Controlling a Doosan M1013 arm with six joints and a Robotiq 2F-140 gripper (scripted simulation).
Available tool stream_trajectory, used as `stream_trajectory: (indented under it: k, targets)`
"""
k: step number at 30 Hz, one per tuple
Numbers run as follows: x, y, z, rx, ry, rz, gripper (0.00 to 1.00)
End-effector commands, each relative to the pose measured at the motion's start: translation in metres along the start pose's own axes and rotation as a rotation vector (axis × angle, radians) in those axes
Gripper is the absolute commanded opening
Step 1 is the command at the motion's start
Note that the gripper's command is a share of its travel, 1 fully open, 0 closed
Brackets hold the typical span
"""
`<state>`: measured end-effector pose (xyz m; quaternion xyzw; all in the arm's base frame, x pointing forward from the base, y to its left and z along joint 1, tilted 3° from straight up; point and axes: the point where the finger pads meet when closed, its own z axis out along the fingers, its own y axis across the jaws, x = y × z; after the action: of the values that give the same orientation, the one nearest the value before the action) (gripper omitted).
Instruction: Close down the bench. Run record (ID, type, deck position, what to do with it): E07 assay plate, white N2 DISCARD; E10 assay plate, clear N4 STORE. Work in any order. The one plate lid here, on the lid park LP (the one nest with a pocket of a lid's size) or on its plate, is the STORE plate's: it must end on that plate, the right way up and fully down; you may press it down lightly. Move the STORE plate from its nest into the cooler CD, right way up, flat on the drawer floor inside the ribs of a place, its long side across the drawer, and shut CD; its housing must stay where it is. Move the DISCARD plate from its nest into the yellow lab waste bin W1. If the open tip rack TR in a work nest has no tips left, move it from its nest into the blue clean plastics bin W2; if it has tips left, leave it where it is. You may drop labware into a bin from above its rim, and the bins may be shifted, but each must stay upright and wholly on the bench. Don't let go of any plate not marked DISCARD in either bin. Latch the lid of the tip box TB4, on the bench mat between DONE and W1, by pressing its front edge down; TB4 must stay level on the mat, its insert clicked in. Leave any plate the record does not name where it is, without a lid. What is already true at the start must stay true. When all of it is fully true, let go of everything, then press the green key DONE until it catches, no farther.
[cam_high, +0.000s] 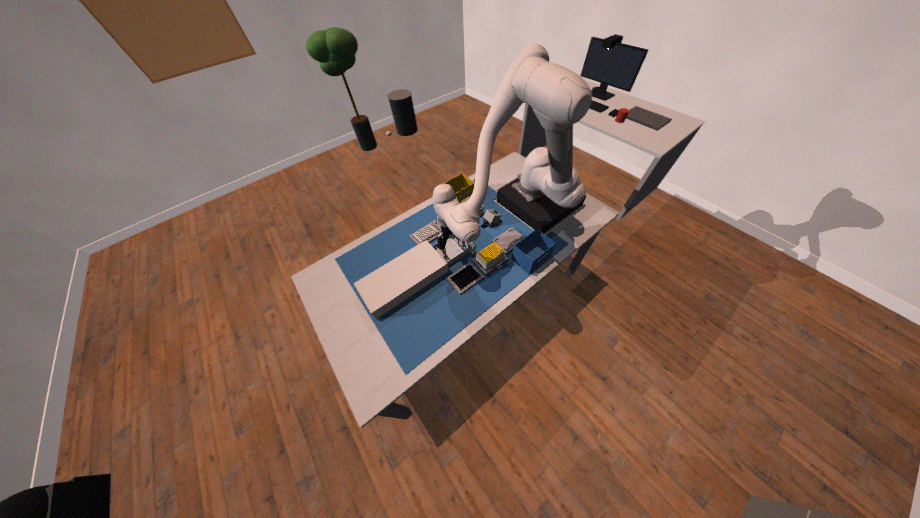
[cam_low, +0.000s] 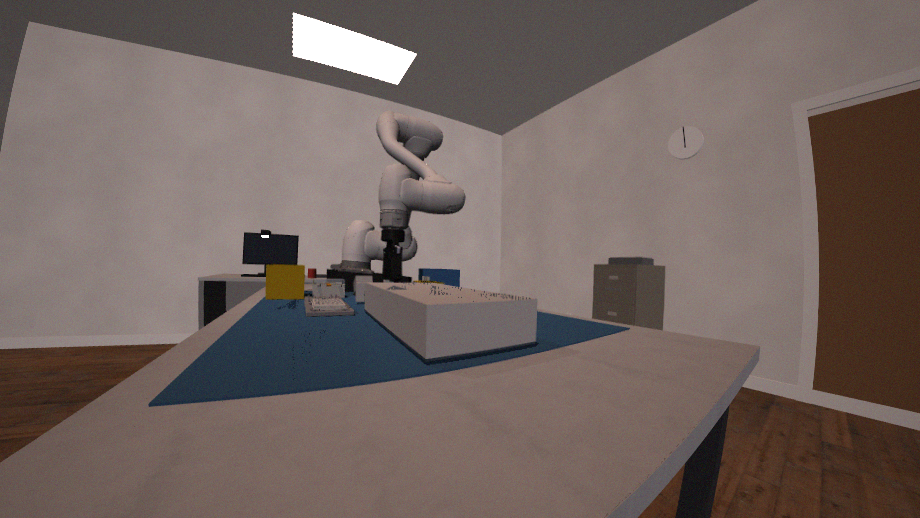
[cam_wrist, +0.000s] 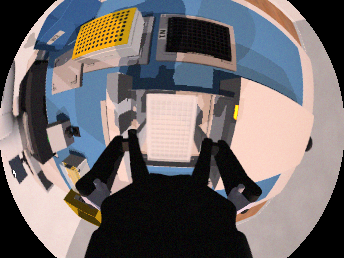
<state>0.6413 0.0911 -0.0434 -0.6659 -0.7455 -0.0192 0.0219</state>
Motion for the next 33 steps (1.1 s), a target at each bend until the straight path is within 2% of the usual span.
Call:
stream_trajectory:
  k: [1, 33]
  targets:
    - [0.0000, 0.0000, 0.0008, 0.000, 0.000, 0.000, 0.00]
    - [0.0000, 0.0032, 0.0031, 0.000, 0.000, 0.000, 0.00]
